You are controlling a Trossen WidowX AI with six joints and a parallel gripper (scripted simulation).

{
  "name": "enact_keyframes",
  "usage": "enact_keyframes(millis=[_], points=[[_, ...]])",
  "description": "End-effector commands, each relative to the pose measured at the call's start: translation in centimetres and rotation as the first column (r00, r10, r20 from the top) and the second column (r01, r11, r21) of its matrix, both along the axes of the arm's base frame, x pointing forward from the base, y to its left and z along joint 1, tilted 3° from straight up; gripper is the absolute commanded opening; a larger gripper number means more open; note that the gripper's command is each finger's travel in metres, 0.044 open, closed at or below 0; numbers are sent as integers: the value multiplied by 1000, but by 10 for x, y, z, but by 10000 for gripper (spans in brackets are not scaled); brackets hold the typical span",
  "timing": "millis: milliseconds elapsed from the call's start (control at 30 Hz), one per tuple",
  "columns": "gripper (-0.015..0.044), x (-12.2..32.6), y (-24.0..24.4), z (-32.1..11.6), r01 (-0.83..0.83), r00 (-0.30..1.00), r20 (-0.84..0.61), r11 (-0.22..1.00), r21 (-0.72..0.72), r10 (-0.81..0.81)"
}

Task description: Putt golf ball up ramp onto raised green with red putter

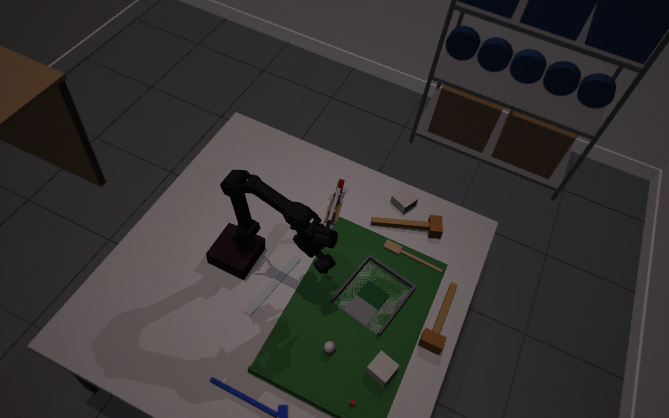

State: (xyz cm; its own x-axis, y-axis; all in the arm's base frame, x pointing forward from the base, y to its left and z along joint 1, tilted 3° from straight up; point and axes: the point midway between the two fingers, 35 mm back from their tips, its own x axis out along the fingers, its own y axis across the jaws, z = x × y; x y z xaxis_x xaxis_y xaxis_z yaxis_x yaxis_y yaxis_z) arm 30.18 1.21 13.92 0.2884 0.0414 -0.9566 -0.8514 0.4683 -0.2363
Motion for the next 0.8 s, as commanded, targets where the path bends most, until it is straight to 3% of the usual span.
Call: enact_keyframes(millis=[0, 333, 767], points=[[440, -4, 69, -26, -243, 967, -66, 968, 59, 247], [440, -68, 205, -80, -660, 703, -177, 725, 196, 689], [440, -74, 215, -107, -678, 682, -183, 706, 205, 708]])
